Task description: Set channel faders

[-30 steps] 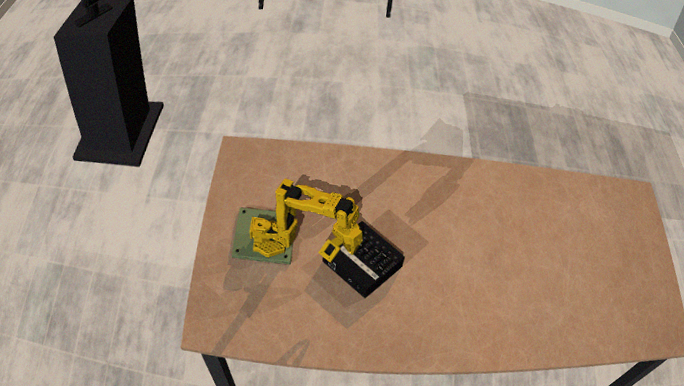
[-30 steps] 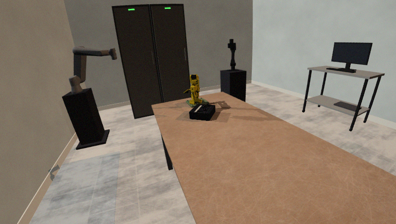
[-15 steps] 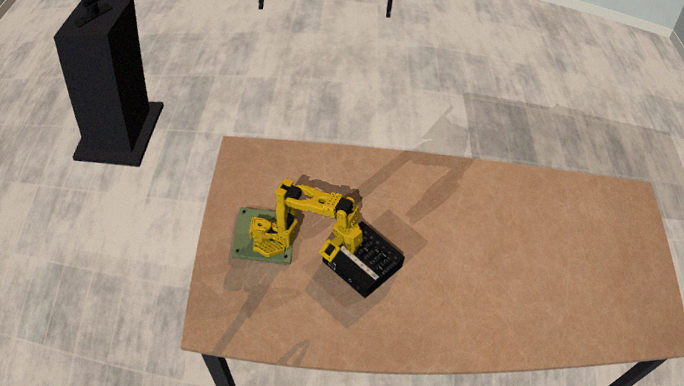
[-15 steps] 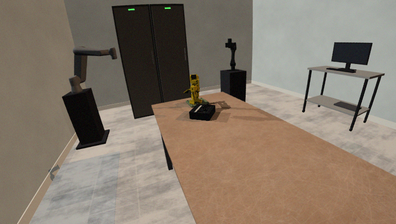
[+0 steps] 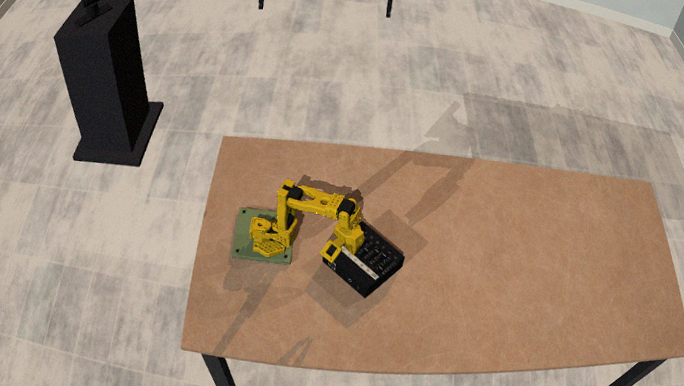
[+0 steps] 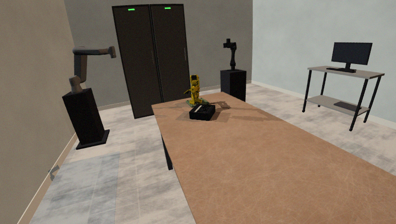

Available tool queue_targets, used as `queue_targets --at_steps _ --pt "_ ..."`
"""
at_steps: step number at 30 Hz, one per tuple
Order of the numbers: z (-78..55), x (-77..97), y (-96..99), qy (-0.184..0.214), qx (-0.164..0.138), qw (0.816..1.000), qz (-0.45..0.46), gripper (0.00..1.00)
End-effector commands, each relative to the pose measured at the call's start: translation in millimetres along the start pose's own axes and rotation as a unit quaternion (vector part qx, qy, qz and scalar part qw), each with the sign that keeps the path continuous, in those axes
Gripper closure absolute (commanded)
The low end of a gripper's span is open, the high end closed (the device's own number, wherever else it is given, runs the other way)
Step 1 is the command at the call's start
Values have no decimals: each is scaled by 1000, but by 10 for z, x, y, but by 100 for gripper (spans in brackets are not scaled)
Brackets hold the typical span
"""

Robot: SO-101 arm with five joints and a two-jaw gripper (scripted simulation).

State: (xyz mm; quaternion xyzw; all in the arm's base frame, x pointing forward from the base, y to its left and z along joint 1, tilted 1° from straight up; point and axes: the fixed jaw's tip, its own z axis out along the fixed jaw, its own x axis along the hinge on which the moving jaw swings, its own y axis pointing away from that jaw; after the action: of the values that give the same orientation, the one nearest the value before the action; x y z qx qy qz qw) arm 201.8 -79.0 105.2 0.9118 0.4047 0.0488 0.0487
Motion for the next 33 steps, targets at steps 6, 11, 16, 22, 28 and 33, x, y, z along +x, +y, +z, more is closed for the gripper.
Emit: queue_targets --at_steps 6,11,16,22,28,33 --pt "79 60 -14 -6 22 1000 -17 100" --pt "129 94 -14 -10 32 999 -24 100" --pt "156 111 -15 -11 37 999 -28 100" --pt "159 114 -16 -12 38 999 -28 100" --pt "159 114 -15 -12 38 999 -28 100" --pt "161 114 -14 -12 38 999 -28 100"
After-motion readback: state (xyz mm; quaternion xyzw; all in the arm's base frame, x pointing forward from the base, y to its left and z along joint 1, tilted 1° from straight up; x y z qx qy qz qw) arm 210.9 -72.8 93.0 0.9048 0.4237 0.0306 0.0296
